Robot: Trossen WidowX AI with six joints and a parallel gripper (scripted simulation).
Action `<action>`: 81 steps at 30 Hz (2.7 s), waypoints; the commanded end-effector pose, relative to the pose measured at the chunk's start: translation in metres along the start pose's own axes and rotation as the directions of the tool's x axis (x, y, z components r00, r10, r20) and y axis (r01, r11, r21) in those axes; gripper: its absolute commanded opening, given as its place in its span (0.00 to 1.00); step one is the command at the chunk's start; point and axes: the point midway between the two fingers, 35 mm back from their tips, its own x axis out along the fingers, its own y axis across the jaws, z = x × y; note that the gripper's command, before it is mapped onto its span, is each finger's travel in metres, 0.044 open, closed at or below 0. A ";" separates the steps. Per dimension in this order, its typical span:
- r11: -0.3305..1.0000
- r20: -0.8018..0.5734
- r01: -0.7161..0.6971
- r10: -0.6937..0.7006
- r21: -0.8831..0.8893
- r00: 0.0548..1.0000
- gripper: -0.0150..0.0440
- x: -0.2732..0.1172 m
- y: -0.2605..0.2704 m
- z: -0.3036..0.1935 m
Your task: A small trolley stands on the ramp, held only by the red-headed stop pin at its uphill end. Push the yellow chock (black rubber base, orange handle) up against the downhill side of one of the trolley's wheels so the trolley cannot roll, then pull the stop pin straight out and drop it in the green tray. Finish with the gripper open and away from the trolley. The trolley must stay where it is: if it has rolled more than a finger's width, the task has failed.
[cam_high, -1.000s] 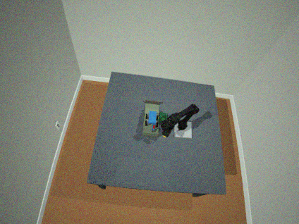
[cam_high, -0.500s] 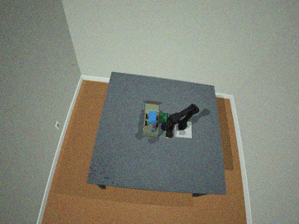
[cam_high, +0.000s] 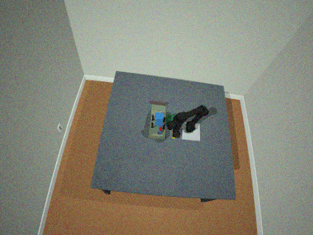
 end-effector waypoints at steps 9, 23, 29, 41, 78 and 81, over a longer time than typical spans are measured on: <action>1.000 -0.007 0.002 -0.002 -0.003 1.000 0.25 0.002 -0.035 0.009; 1.000 -0.006 0.006 -0.006 -0.003 1.000 0.25 0.004 -0.077 0.021; 1.000 -0.006 0.008 -0.008 -0.003 1.000 0.25 0.005 -0.095 0.025; 1.000 -0.006 0.011 -0.011 -0.003 1.000 0.25 0.008 -0.132 0.032; 0.999 -0.007 -0.034 0.034 -0.005 0.999 0.25 0.017 -0.261 0.058; 0.996 -0.006 -0.084 0.084 -0.004 0.996 0.25 0.017 -0.263 0.058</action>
